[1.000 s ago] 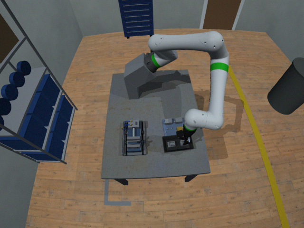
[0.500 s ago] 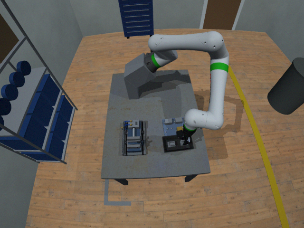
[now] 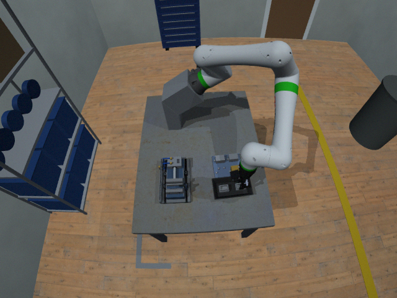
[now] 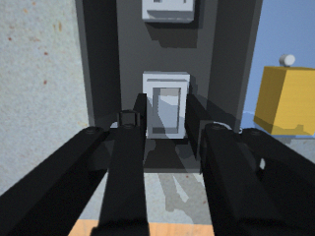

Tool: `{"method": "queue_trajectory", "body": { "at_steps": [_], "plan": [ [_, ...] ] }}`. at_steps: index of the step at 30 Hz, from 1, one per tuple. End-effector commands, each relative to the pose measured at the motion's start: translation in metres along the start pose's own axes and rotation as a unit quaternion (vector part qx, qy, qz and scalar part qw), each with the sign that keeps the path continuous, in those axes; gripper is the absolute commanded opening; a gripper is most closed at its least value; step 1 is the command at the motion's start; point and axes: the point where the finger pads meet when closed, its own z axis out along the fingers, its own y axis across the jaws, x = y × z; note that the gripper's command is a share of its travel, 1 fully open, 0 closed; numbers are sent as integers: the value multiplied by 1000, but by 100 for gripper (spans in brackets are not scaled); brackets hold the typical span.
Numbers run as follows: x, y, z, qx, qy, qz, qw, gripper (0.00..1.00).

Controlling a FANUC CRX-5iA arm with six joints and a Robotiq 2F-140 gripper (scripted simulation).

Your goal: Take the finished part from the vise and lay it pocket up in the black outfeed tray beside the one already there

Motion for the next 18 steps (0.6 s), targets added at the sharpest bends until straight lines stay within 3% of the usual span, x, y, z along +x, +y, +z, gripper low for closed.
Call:
{"method": "queue_trajectory", "body": {
  "at_steps": [1, 6, 7, 18],
  "plan": [
    [0, -1, -1, 1, 0, 0, 1000, 10],
    [0, -1, -1, 1, 0, 0, 1000, 10],
    [0, -1, -1, 1, 0, 0, 1000, 46],
    [0, -1, -1, 1, 0, 0, 1000, 46]
  ]
}}
